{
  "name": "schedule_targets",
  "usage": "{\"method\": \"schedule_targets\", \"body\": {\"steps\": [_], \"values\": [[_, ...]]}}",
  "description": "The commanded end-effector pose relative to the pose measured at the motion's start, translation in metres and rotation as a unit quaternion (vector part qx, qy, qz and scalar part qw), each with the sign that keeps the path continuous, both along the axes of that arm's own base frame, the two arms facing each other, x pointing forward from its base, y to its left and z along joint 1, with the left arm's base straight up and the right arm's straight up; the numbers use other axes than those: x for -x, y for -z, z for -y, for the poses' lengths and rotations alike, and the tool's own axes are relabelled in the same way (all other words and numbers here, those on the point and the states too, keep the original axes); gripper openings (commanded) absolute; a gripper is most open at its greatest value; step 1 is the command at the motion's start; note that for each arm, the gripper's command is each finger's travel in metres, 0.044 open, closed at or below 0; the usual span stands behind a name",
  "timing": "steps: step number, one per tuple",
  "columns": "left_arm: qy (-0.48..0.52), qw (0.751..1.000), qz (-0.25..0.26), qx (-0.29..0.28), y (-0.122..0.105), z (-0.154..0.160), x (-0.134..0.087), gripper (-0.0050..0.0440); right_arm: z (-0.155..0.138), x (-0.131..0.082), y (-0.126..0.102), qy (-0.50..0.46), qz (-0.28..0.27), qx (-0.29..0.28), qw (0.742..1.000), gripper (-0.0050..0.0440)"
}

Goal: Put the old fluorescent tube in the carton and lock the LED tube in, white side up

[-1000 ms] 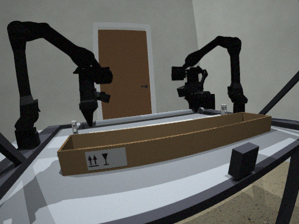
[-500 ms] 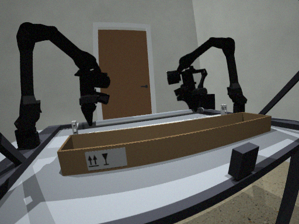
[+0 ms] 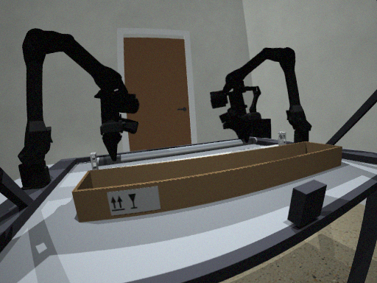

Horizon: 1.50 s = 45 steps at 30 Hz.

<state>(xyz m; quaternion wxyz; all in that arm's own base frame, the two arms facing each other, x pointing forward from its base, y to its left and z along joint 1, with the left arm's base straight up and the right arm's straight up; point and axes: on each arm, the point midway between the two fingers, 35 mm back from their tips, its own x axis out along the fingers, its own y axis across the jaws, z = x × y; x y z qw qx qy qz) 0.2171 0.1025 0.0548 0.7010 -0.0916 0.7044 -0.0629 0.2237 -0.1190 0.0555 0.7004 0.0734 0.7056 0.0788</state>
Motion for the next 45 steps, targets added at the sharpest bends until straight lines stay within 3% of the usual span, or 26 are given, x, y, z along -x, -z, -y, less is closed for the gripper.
{"method": "schedule_targets", "body": {"steps": [1, 8, 21, 25, 28, 29, 31, 41, 45], "values": [[0.002, 1.0, 0.012, -0.004, 0.004, -0.002, -0.004, 0.0074, 0.003, -0.004, 0.005, -0.001, 0.01, 0.005, 1.0, 0.0073], [0.002, 1.0, 0.012, -0.004, 0.026, -0.002, -0.004, 0.0074, 0.003, -0.004, 0.026, -0.001, 0.01, 0.004, 1.0, 0.0073], [0.002, 1.0, 0.012, -0.004, 0.026, -0.002, -0.004, 0.0074, 0.003, -0.004, 0.026, -0.001, 0.01, 0.004, 1.0, 0.0073], [0.002, 1.0, 0.012, -0.004, 0.026, -0.002, -0.004, 0.0074, 0.003, -0.004, 0.026, -0.001, 0.01, 0.004, 1.0, 0.0169], [0.002, 1.0, 0.012, -0.004, 0.026, -0.002, -0.004, 0.0074, 0.003, -0.004, 0.026, -0.001, 0.01, 0.005, 1.0, 0.017], [0.002, 1.0, 0.012, -0.004, 0.026, -0.002, -0.004, 0.0074, 0.004, -0.005, 0.026, -0.001, 0.009, 0.004, 1.0, 0.0194], [0.002, 1.0, 0.012, -0.004, 0.026, -0.002, -0.004, 0.0074, 0.007, -0.007, 0.02, -0.001, 0.015, 0.008, 1.0, 0.023], [0.002, 1.0, 0.012, -0.004, 0.026, -0.002, -0.004, 0.0074, 0.011, -0.007, 0.0, -0.001, 0.019, 0.01, 1.0, 0.023], [0.002, 1.0, 0.012, -0.004, 0.026, -0.002, -0.004, 0.0074, 0.015, -0.006, -0.017, -0.001, 0.018, 0.012, 1.0, 0.023]]}}
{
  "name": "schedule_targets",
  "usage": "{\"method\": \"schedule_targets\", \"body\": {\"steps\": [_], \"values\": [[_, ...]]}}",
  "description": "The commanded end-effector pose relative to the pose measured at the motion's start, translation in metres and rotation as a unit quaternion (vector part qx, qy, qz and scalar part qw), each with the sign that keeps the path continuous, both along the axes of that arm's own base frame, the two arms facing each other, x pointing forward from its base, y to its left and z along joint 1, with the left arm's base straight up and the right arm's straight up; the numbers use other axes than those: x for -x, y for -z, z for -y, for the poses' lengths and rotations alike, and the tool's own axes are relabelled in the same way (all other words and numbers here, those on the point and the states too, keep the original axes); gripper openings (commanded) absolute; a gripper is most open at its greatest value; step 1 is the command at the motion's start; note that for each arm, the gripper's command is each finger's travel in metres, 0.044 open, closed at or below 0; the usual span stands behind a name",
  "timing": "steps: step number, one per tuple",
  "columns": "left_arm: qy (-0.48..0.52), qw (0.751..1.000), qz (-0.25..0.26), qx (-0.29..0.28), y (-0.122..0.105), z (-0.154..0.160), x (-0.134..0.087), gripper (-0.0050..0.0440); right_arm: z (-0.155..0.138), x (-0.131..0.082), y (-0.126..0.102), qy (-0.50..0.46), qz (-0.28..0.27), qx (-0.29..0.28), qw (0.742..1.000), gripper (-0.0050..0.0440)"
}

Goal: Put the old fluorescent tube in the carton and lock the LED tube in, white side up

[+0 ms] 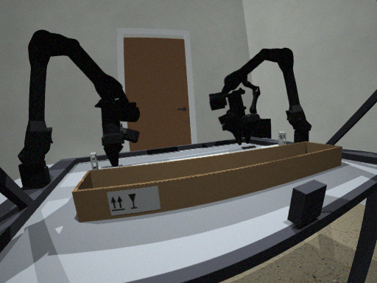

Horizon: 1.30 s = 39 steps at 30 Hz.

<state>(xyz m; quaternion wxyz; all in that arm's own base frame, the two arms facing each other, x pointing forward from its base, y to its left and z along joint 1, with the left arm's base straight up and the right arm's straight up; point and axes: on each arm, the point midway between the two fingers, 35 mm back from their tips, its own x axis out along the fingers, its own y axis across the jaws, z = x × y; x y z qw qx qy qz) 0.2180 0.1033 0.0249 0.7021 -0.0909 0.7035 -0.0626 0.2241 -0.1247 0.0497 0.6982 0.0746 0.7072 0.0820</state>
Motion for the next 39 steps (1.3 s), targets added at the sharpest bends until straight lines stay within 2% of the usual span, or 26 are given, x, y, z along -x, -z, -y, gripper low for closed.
{"method": "schedule_targets", "body": {"steps": [1, 4, 10, 21, 25, 30, 35, 39], "values": [[0.002, 1.0, 0.011, -0.003, -0.004, -0.002, -0.004, 0.0074, 0.01, -0.006, -0.03, 0.0, 0.021, 0.015, 1.0, 0.023], [0.002, 1.0, 0.011, -0.003, -0.004, -0.002, -0.004, 0.0074, 0.013, -0.005, -0.046, 0.001, 0.021, 0.015, 1.0, 0.023], [0.002, 1.0, 0.011, -0.003, -0.004, -0.002, -0.004, 0.0074, 0.007, -0.003, -0.044, 0.001, 0.014, 0.039, 0.999, 0.023], [0.002, 1.0, 0.011, -0.003, -0.004, -0.002, -0.004, 0.0074, -0.023, 0.001, -0.011, 0.002, 0.018, 0.22, 0.975, 0.023], [0.002, 1.0, 0.011, -0.003, -0.004, -0.002, -0.004, 0.0074, -0.024, 0.001, -0.006, 0.003, 0.019, 0.233, 0.972, 0.023], [0.002, 1.0, 0.011, -0.003, -0.004, -0.002, -0.004, 0.0074, -0.02, 0.003, 0.016, 0.0, 0.009, 0.231, 0.973, 0.023], [0.002, 1.0, 0.011, -0.003, -0.004, -0.002, -0.004, 0.0074, -0.018, 0.003, 0.023, -0.001, 0.009, 0.23, 0.973, 0.023], [0.002, 1.0, 0.011, -0.003, -0.004, -0.002, -0.004, 0.0074, -0.015, -0.005, 0.022, 0.001, 0.017, 0.232, 0.973, 0.023]]}}
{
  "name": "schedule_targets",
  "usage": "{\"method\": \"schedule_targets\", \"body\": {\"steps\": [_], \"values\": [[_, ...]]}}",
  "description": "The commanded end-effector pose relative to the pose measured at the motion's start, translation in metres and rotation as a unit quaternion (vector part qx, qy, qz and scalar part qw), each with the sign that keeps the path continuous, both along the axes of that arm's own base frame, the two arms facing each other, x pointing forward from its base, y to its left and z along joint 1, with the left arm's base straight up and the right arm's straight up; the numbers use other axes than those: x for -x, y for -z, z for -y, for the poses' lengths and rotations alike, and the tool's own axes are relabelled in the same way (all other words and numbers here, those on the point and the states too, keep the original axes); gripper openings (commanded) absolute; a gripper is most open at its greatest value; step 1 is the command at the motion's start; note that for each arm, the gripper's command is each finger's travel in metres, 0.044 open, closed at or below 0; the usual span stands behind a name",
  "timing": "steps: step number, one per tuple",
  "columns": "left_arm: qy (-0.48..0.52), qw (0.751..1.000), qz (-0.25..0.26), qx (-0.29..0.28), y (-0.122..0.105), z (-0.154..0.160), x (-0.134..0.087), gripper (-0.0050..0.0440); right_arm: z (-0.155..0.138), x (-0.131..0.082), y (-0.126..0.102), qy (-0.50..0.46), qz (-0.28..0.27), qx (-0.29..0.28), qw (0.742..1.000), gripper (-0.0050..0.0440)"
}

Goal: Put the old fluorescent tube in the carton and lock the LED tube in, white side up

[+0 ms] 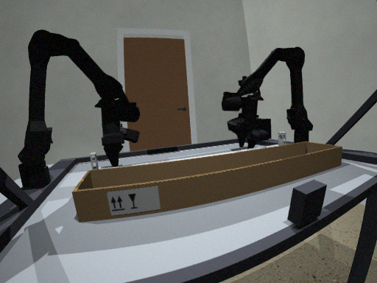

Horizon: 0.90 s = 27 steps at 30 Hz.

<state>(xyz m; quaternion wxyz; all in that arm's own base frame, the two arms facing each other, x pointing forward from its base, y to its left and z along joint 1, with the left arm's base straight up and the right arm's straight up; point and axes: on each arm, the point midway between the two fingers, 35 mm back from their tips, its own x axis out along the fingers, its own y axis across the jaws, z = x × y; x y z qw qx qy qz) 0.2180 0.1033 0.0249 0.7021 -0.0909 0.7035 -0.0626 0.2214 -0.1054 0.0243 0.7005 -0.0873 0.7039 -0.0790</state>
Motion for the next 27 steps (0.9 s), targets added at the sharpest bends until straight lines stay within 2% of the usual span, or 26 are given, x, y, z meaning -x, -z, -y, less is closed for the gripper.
{"method": "schedule_targets", "body": {"steps": [1, 5, 12, 14, 15, 16, 18, 19, 23, 27], "values": [[0.002, 1.0, 0.011, -0.003, -0.004, -0.002, -0.004, 0.0074, 0.005, -0.007, -0.004, 0.0, 0.012, 0.005, 1.0, 0.023], [0.002, 1.0, 0.011, -0.003, -0.004, -0.002, -0.004, 0.0074, 0.003, -0.006, -0.005, 0.0, 0.014, 0.006, 1.0, 0.0134], [0.002, 1.0, 0.011, -0.003, -0.006, -0.001, -0.004, 0.0074, 0.003, -0.006, -0.006, 0.0, 0.014, 0.006, 1.0, 0.004], [0.002, 1.0, 0.011, -0.003, -0.007, -0.001, -0.003, 0.0074, 0.003, -0.006, -0.007, 0.0, 0.014, 0.006, 1.0, 0.0], [0.002, 1.0, 0.011, -0.003, -0.008, -0.001, -0.003, 0.0074, 0.003, -0.006, -0.009, 0.0, 0.014, 0.006, 1.0, 0.0024], [0.002, 1.0, 0.011, -0.003, -0.008, -0.001, -0.003, 0.0098, 0.003, -0.006, -0.009, 0.0, 0.014, 0.006, 1.0, 0.0048], [0.002, 1.0, 0.011, -0.003, -0.008, -0.001, -0.003, 0.0098, 0.003, -0.006, -0.009, 0.0, 0.014, 0.006, 1.0, 0.0048], [0.002, 1.0, 0.011, -0.003, -0.008, -0.001, -0.003, 0.0122, 0.003, -0.006, -0.009, 0.0, 0.014, 0.006, 1.0, 0.0072], [0.002, 1.0, 0.011, -0.003, -0.011, -0.002, -0.003, 0.0218, 0.003, -0.006, -0.009, 0.0, 0.014, 0.006, 1.0, 0.0073], [0.003, 1.0, 0.019, -0.01, -0.037, -0.01, -0.005, 0.023, 0.003, -0.006, -0.009, 0.0, 0.014, 0.006, 1.0, 0.0073]]}}
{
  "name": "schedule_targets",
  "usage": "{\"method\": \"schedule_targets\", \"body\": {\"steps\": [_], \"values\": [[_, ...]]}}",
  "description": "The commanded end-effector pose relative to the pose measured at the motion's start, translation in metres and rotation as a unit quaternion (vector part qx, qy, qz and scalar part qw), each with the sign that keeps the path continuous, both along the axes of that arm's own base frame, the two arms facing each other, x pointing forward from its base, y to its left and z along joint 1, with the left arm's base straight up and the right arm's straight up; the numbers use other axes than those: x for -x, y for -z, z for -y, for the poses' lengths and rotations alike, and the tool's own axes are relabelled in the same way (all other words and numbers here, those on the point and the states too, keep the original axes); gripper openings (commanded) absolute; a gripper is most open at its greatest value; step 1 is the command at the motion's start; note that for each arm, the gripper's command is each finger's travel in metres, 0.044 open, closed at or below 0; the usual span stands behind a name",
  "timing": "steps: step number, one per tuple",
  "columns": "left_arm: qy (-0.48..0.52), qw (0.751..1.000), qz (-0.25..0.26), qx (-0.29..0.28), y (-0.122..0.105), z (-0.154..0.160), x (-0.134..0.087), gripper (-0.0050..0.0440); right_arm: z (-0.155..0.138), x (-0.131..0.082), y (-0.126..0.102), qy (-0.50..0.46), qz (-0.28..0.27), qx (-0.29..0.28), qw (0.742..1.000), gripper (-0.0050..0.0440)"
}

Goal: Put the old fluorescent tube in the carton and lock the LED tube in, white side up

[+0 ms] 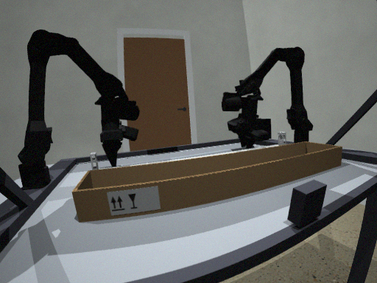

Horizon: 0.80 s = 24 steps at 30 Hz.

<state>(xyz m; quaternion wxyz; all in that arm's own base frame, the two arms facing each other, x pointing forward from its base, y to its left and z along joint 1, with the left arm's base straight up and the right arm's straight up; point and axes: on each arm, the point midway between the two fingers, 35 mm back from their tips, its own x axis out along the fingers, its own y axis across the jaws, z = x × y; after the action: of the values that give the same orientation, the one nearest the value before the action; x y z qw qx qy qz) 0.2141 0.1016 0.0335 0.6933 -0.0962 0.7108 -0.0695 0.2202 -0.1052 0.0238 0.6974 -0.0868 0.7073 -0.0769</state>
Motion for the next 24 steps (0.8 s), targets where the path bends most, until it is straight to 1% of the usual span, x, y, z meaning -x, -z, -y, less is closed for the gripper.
{"method": "schedule_targets", "body": {"steps": [1, 3, 6, 8, 9, 12, 14, 16, 20, 22, 24], "values": [[0.0, 0.999, 0.029, -0.019, -0.037, -0.013, -0.009, 0.023, 0.003, -0.007, -0.009, 0.001, 0.018, 0.007, 1.0, 0.0073], [0.001, 0.999, 0.029, -0.02, -0.052, -0.016, -0.008, 0.023, 0.003, -0.007, -0.009, 0.001, 0.018, 0.007, 1.0, 0.0073], [0.001, 0.999, 0.029, -0.02, -0.064, -0.019, -0.008, 0.023, 0.003, -0.007, -0.009, 0.001, 0.018, 0.007, 1.0, 0.0073], [0.001, 0.999, 0.029, -0.02, -0.064, -0.019, -0.008, 0.023, 0.003, -0.007, -0.009, 0.001, 0.018, 0.007, 1.0, 0.0073], [0.001, 1.0, 0.022, -0.019, -0.059, -0.017, -0.007, 0.023, 0.003, -0.007, -0.009, 0.001, 0.018, 0.007, 1.0, 0.0073], [0.003, 0.999, 0.011, -0.041, -0.053, -0.009, -0.005, 0.023, 0.003, -0.007, -0.009, 0.001, 0.018, 0.007, 1.0, 0.0073], [0.005, 0.997, 0.003, -0.071, -0.047, -0.004, -0.005, 0.023, 0.003, -0.007, -0.009, 0.001, 0.018, 0.007, 1.0, 0.0073], [0.006, 0.993, -0.002, -0.114, -0.04, 0.003, -0.006, 0.023, 0.003, -0.007, -0.009, 0.001, 0.018, 0.007, 1.0, 0.0073], [0.003, 0.978, 0.007, -0.206, -0.028, 0.016, -0.009, 0.023, 0.003, -0.007, -0.009, 0.001, 0.018, 0.007, 1.0, 0.0073], [0.0, 0.973, 0.015, -0.231, -0.024, 0.019, -0.009, 0.023, 0.003, -0.007, -0.009, 0.001, 0.018, 0.007, 1.0, 0.0073], [0.0, 0.972, 0.016, -0.235, -0.023, 0.02, -0.01, 0.023, 0.003, -0.007, -0.009, 0.001, 0.018, 0.007, 1.0, 0.0073]]}}
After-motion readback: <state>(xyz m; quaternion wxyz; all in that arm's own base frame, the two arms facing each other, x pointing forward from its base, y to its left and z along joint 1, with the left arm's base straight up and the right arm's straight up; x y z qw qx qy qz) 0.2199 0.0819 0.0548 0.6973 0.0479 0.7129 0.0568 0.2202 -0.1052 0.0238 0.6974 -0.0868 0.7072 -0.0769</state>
